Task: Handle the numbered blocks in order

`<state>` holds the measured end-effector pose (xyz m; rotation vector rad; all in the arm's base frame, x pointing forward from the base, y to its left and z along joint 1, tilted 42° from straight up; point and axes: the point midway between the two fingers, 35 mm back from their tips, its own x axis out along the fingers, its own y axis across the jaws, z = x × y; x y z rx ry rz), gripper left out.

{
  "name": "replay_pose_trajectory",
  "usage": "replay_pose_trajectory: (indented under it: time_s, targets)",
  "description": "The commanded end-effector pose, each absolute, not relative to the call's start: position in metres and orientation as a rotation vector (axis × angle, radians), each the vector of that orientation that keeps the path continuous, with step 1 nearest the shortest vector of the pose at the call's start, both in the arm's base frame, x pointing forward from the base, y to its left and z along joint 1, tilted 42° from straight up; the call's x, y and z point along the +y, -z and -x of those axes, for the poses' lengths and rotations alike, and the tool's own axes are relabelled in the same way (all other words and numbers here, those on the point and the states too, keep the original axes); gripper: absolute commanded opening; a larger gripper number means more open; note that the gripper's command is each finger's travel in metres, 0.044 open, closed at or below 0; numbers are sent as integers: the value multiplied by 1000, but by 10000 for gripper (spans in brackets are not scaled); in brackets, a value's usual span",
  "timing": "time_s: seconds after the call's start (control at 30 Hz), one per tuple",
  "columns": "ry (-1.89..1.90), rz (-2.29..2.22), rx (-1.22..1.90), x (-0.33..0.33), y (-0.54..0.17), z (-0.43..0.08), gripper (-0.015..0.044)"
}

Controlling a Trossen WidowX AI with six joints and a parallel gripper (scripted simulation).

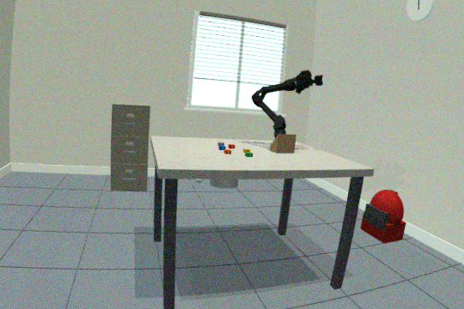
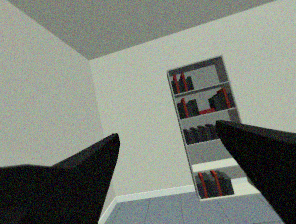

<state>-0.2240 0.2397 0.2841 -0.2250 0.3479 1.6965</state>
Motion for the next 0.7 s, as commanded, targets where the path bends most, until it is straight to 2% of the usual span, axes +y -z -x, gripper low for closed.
replay_pose_trajectory:
  time_s: [0.0,0.13,0.37,0.67]
  targets:
    - [-1688,229,347,242,-283,222,400]
    - [-1517,301,342,276,-269,182,400]
    - [-1154,442,385,321,-239,80,400]
    - [-690,585,533,318,-204,-64,400]
